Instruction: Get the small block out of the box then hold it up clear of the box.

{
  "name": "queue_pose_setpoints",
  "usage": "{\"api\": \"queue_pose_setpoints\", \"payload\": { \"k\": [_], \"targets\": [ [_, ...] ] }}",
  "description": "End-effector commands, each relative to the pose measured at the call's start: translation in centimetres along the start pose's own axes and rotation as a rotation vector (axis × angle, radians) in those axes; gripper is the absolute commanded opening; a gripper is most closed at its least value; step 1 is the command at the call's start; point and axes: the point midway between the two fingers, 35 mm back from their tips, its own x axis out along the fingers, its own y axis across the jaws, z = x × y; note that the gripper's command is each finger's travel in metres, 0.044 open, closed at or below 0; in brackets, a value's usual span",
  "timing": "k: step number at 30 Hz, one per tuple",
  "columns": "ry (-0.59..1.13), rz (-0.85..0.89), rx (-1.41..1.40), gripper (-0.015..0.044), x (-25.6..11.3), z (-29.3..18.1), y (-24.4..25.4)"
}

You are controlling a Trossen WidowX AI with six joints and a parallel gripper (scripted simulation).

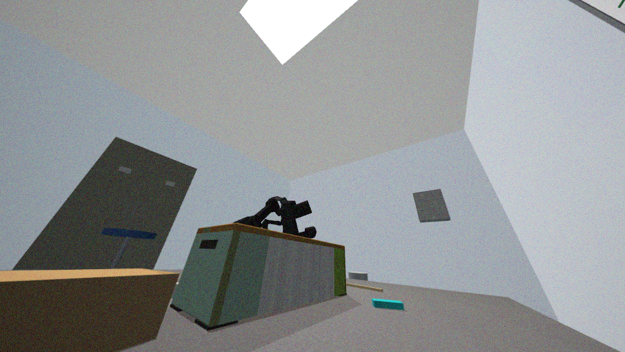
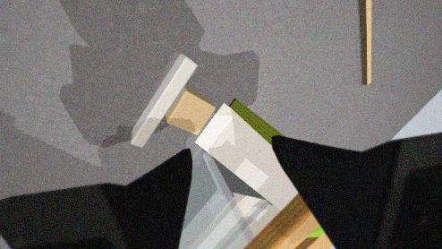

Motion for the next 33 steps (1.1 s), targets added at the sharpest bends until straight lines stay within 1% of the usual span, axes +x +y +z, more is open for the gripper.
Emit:
{"api": "queue_pose_setpoints", "payload": {
  "k": [1,20,33],
  "targets": [
    [0.020,0.013,-0.798,0.0285,0.8,0.1,1.2],
    [0.020,0.013,-0.798,0.0285,0.8,0.1,1.2],
    [0.019,0.018,-0.799,0.0285,2.8,0.4,1.6]
  ]
}}
